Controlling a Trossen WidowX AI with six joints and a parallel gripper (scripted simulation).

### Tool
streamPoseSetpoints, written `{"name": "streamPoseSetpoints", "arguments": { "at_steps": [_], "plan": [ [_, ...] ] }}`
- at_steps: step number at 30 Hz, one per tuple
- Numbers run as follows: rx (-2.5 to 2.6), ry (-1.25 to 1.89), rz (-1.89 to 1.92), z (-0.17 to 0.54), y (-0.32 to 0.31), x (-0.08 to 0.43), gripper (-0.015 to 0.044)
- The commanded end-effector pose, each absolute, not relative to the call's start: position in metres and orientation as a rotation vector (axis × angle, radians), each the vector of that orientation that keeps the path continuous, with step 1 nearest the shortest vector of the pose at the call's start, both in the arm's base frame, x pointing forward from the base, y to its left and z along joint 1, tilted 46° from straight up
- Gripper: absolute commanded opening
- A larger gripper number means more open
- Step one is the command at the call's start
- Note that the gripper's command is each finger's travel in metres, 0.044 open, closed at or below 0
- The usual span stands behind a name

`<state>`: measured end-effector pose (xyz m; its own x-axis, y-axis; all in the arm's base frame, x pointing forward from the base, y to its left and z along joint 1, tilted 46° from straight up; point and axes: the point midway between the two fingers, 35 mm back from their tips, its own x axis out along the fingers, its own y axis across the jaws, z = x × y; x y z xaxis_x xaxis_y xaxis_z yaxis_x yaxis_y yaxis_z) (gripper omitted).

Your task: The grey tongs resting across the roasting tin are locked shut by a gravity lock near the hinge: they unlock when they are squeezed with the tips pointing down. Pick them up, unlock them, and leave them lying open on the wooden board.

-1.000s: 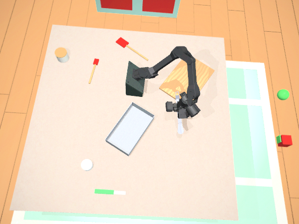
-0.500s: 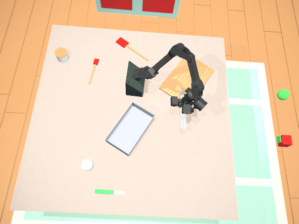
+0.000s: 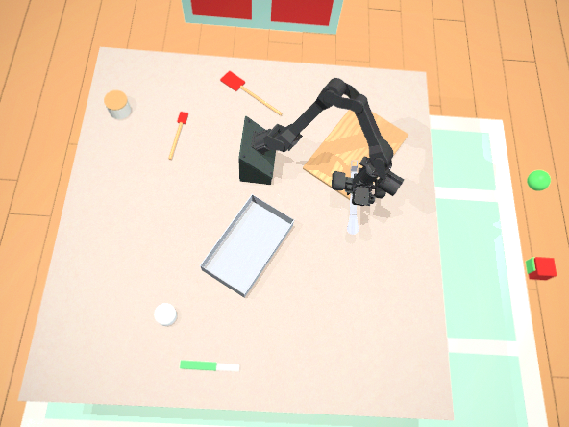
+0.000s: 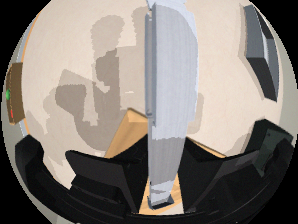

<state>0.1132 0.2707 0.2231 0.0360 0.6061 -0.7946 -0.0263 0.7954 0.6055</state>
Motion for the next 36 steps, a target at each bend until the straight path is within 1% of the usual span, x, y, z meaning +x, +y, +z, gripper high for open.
{"name": "streamPoseSetpoints", "arguments": {
  "at_steps": [1,18,36],
  "plan": [
    [0.525,1.46,0.494,0.227,0.273,0.102,-0.015],
    [0.625,1.48,0.438,0.236,0.282,0.047,-0.015],
    [0.785,1.533,0.354,0.245,0.277,-0.012,-0.015]
  ]
}}
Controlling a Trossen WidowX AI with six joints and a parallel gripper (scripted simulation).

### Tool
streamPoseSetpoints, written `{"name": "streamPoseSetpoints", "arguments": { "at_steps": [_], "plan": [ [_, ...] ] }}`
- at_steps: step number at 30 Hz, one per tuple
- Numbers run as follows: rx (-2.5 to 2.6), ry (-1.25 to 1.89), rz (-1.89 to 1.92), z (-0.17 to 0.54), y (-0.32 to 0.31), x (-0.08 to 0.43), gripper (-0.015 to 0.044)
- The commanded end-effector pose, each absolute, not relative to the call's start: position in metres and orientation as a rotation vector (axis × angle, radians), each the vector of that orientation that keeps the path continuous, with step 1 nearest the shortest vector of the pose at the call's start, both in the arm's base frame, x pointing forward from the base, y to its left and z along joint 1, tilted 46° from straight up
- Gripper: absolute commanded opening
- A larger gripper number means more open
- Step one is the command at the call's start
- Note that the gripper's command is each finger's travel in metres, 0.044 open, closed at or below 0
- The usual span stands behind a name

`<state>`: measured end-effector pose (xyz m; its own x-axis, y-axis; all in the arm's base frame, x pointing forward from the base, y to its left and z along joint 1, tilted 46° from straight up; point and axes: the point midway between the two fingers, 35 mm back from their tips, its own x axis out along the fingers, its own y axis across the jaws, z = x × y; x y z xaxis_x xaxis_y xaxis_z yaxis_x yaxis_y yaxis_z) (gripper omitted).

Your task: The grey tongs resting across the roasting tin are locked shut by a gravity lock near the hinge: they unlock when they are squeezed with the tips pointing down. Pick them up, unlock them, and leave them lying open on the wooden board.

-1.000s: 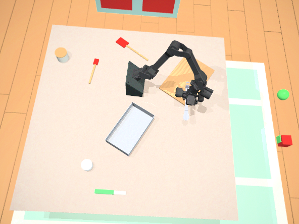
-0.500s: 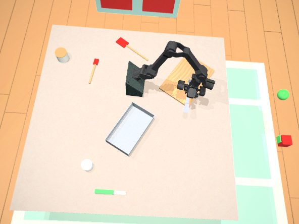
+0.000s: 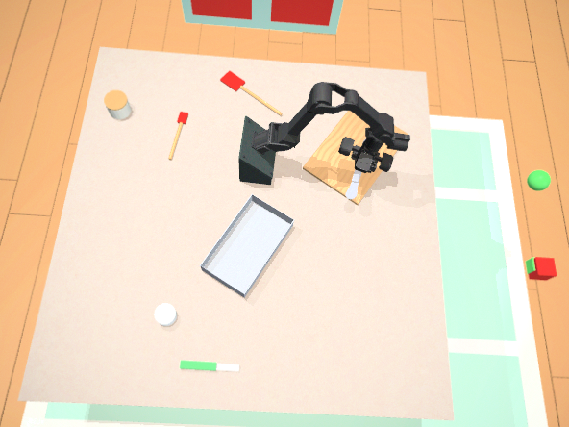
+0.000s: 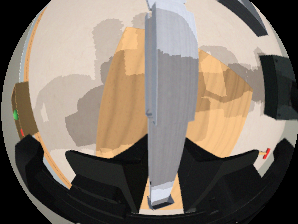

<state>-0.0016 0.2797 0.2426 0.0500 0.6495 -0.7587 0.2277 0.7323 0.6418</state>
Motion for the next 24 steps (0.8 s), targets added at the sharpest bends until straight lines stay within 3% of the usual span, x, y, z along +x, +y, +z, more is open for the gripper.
{"name": "streamPoseSetpoints", "arguments": {
  "at_steps": [1,24],
  "plan": [
    [0.795,1.537,0.35,0.246,0.276,-0.015,-0.015],
    [1.029,1.657,0.263,0.262,0.252,-0.081,-0.015]
  ]
}}
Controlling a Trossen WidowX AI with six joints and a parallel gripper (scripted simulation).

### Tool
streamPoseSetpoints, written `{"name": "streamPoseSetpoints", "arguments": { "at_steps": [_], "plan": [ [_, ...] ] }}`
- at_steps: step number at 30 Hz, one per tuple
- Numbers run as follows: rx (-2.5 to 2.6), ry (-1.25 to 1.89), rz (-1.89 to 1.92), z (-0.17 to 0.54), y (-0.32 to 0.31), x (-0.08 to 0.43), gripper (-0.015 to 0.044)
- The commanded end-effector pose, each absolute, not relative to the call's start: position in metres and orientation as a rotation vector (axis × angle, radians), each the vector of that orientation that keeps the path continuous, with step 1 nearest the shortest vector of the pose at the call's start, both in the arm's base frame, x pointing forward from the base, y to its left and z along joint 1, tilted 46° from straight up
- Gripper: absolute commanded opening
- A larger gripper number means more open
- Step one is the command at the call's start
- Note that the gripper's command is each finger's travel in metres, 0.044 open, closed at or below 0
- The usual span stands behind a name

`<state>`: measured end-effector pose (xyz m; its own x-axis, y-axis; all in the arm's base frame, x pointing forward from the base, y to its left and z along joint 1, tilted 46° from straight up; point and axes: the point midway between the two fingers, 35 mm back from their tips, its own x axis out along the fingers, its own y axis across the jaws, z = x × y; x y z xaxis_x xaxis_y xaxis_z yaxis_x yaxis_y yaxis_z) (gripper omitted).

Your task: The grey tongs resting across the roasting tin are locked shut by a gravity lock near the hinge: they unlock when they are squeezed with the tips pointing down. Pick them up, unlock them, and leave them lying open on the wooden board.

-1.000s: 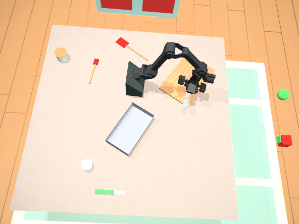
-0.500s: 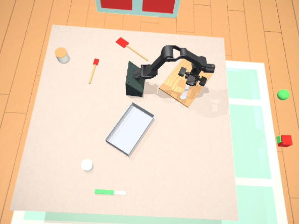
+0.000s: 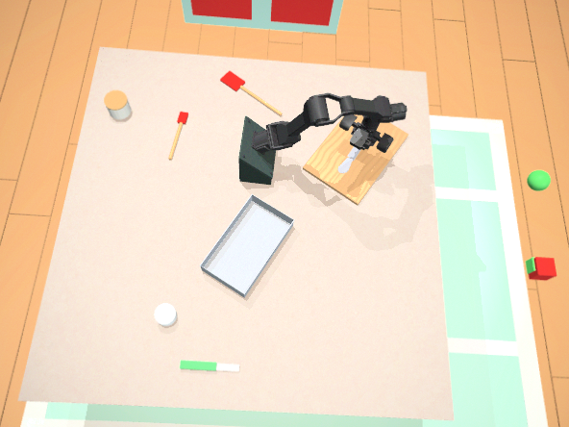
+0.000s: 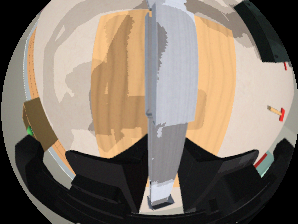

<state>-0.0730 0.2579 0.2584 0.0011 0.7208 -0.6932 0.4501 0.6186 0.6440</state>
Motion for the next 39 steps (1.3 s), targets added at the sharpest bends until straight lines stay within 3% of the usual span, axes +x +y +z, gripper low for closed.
{"name": "streamPoseSetpoints", "arguments": {
  "at_steps": [1,15,39],
  "plan": [
    [1.038,1.663,0.259,0.262,0.251,-0.083,-0.015],
    [1.039,1.695,0.247,0.262,0.25,-0.083,-0.015],
    [1.001,2.084,0.277,0.267,0.234,-0.068,-0.015]
  ]
}}
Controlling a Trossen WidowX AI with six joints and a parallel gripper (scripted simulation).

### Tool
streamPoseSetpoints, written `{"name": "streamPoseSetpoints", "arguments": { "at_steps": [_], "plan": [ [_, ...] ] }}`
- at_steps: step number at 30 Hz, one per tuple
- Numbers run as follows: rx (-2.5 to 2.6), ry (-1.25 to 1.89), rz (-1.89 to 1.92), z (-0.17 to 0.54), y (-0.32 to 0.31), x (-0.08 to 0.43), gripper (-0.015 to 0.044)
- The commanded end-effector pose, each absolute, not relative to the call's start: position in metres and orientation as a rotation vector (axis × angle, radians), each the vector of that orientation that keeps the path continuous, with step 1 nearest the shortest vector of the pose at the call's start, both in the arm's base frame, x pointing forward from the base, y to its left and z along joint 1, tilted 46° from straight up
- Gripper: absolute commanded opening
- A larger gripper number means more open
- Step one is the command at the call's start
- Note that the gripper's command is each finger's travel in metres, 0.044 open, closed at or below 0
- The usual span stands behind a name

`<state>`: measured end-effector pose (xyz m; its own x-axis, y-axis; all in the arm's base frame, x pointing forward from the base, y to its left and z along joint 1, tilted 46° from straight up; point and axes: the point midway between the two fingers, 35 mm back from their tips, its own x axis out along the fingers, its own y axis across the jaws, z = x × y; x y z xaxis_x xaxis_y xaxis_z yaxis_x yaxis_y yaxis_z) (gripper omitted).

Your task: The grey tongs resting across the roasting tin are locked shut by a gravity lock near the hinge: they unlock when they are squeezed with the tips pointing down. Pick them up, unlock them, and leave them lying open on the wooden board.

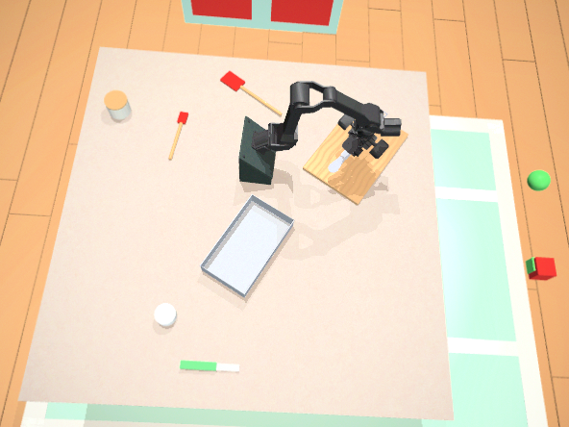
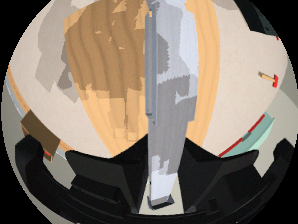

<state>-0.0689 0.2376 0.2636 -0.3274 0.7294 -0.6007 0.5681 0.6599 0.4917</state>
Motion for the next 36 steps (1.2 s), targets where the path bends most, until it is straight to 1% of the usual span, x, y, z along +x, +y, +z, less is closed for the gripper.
{"name": "streamPoseSetpoints", "arguments": {
  "at_steps": [1,21,32,36],
  "plan": [
    [1.001,2.097,0.286,0.268,0.233,-0.068,-0.015],
    [0.997,2.338,0.561,0.292,0.206,-0.063,-0.015],
    [0.979,2.412,0.783,0.304,0.186,-0.064,-0.015],
    [0.977,2.415,0.798,0.304,0.185,-0.064,-0.015]
  ]
}}
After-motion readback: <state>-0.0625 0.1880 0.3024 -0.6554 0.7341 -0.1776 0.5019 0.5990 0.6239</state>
